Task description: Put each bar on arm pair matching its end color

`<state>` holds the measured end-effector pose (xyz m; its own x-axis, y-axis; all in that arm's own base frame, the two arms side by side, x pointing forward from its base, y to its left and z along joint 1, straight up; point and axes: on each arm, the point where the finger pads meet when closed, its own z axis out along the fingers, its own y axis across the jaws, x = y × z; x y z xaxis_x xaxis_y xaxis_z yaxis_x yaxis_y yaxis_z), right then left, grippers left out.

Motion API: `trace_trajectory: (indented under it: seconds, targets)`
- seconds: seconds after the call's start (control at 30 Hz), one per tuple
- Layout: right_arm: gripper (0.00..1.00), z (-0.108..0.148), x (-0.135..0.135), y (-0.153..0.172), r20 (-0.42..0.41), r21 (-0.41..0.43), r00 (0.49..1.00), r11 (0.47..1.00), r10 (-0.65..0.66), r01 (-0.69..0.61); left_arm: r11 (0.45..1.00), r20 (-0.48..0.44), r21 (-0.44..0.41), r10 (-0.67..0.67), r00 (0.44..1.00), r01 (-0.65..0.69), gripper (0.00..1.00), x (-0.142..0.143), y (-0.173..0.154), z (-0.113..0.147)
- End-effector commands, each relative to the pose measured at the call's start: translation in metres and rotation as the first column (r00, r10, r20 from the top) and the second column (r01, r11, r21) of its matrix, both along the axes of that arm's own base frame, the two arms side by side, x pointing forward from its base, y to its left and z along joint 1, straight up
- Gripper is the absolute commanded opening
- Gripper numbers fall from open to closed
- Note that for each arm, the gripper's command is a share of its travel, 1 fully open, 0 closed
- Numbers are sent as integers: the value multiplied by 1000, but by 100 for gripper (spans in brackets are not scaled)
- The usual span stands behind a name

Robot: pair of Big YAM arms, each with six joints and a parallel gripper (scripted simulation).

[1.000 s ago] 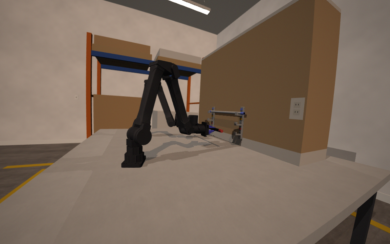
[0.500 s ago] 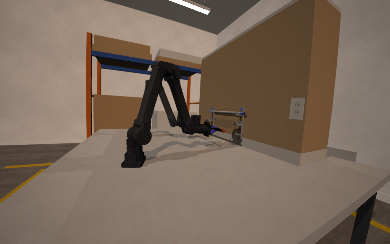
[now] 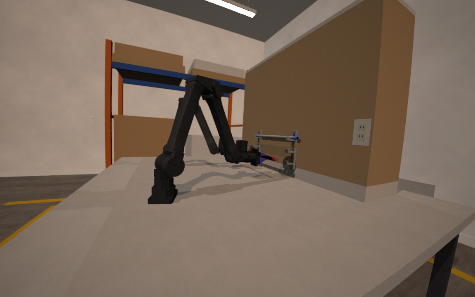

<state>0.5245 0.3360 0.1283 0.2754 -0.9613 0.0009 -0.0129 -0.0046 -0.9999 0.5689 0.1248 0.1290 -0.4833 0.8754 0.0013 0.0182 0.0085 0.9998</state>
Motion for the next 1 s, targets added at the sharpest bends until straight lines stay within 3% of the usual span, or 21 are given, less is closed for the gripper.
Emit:
trace_trajectory:
  seconds: [0.0,0.97]
  targets:
    - [0,35,28,6,55,57,998,998,-16,13,1000,80,-5,21,997,-21,0,20,16,31]
    - [0,40,68,17,55,57,998,998,-16,13,1000,80,-5,21,997,-21,0,57,36,35]
